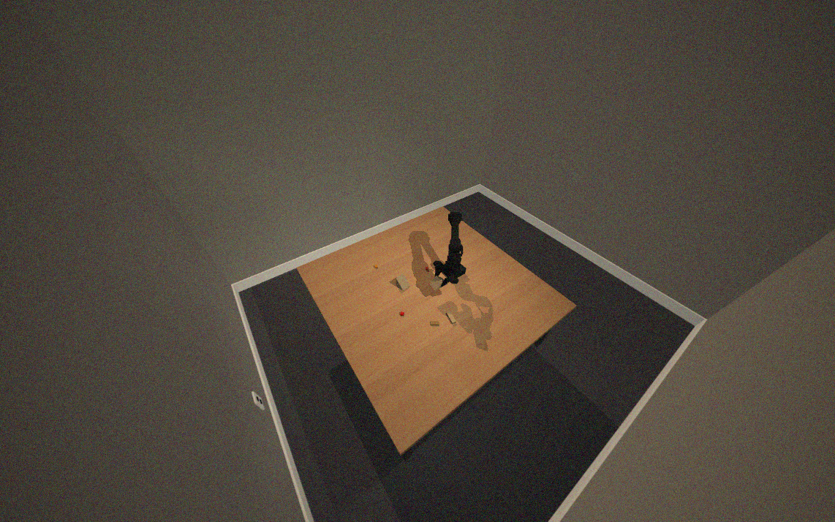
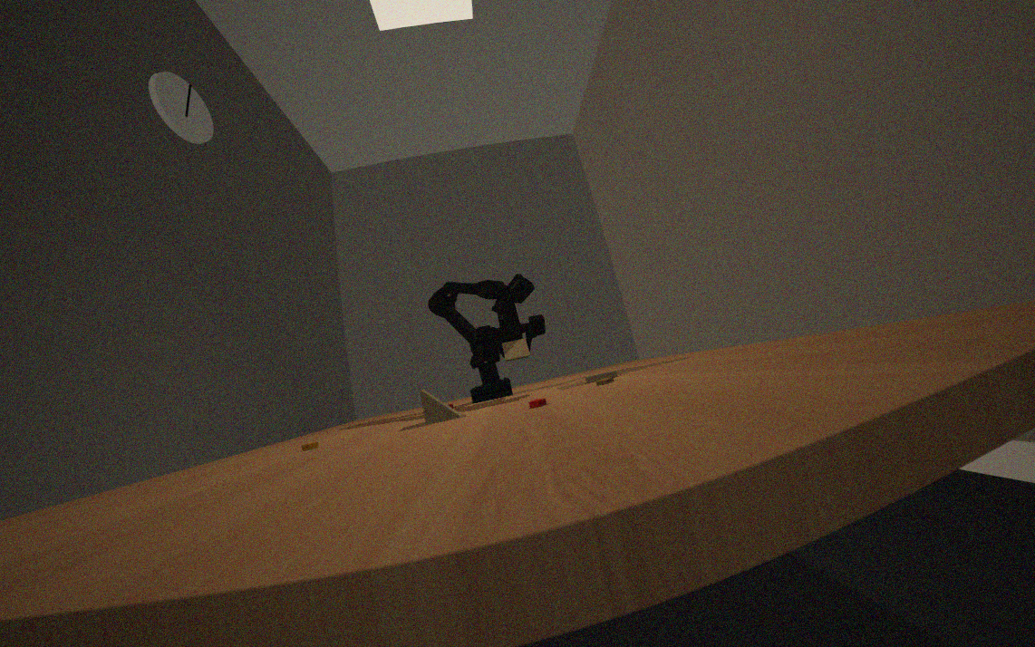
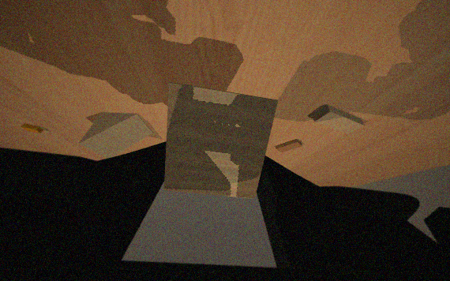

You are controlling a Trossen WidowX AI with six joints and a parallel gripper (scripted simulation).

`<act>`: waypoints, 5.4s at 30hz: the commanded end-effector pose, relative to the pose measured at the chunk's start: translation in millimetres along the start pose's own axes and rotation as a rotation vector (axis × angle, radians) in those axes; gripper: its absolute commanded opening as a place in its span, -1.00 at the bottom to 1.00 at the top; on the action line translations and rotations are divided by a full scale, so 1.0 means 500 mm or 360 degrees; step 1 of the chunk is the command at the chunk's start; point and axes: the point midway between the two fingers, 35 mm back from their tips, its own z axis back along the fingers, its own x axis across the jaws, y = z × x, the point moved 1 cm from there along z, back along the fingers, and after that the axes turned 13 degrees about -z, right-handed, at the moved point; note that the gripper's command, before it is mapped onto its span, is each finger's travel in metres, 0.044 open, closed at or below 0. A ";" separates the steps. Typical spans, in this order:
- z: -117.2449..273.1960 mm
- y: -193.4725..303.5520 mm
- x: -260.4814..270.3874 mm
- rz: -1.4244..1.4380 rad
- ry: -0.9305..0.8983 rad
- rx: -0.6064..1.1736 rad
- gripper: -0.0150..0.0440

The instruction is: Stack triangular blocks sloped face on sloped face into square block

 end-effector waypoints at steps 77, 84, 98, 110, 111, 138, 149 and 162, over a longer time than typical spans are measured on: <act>-0.005 0.021 -0.013 -0.4056 -0.0685 0.0208 -0.49; -0.006 0.023 -0.014 -0.4417 -0.0763 0.0331 -0.49; -0.008 0.027 -0.016 -0.5122 -0.0903 0.0669 -0.49; -0.010 0.031 -0.018 -0.5694 -0.0987 0.1087 -0.49; -0.010 0.031 -0.019 -0.5739 -0.0992 0.1128 -0.49; -0.015 0.038 -0.022 -0.6564 -0.0921 0.2372 -0.49; -0.028 0.092 -0.013 -0.6555 -0.1005 0.2380 -0.49; -0.047 0.204 0.013 -0.6572 -0.0975 0.2353 -0.49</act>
